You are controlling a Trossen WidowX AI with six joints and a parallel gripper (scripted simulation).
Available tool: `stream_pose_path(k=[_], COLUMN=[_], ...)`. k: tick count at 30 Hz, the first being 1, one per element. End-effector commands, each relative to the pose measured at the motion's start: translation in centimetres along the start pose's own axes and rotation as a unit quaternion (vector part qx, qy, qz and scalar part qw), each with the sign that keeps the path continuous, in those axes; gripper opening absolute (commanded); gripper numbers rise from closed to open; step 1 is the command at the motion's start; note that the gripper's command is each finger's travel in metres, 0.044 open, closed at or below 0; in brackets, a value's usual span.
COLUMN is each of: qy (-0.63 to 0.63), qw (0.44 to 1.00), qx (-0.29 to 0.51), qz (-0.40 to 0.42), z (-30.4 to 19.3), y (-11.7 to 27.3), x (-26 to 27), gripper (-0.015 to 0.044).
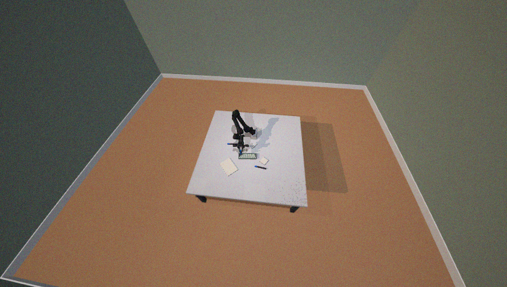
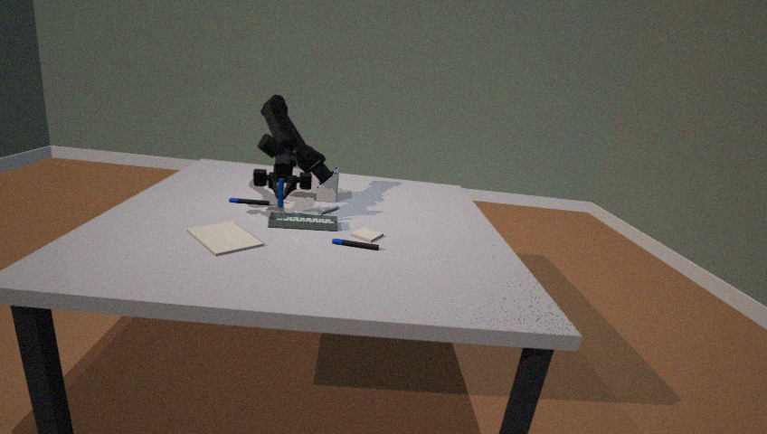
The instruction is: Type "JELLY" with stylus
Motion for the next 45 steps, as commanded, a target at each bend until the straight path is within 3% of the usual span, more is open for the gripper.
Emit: stream_pose_path(k=[1, 45], qy=[0.003, 0.003], qw=[1.000, 1.000], qx=[-0.003, -0.003], qz=[0.001, 0.001], z=[0.17, -0.62], y=[-0.13, -0.56], x=[-0.05, -0.12], gripper=[0.0081, 0.0081])
Point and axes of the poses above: the point midway between the two fingers, 35 mm back from their tips, its own y axis back along the fingers, its own x axis across the jaws, z = x × y, the point moved 2 cm from there along y, back along the fingers, and after that the axes turned 10 degrees about y, right-handed, at the moved point
